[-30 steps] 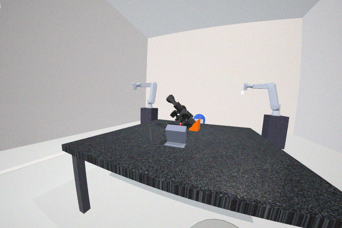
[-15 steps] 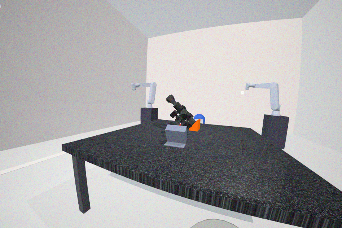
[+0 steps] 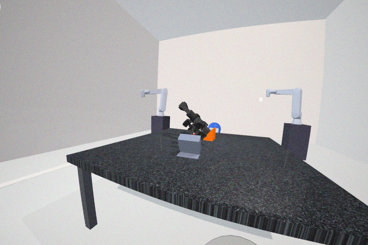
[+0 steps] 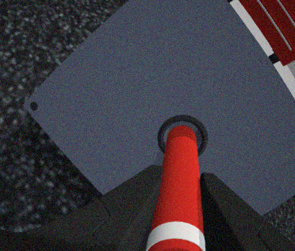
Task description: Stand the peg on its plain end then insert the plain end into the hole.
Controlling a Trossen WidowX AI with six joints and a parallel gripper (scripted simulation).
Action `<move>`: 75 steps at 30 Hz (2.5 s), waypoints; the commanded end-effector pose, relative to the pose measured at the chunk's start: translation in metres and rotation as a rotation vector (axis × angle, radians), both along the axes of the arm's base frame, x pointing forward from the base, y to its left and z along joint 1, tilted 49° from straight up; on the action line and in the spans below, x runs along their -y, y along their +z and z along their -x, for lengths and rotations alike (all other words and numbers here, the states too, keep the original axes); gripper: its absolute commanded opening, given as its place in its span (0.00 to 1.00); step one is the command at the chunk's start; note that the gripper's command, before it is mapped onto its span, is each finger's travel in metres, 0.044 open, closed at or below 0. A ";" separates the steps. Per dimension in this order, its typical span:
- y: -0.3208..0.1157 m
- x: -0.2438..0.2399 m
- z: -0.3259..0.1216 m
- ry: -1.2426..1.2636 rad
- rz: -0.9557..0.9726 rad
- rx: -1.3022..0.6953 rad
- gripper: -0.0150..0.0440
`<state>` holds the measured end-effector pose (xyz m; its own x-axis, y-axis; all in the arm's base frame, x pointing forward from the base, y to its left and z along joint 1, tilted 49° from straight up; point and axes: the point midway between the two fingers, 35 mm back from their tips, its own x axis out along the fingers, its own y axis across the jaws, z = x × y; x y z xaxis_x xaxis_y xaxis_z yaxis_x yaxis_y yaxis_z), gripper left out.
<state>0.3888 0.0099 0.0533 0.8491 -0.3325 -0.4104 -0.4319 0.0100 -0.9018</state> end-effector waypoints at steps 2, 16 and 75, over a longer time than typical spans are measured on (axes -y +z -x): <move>0.000 0.000 -0.003 0.006 0.001 0.002 0.25; -0.003 0.002 -0.008 0.006 0.001 0.002 0.25; -0.009 0.007 -0.020 0.000 0.000 0.002 0.65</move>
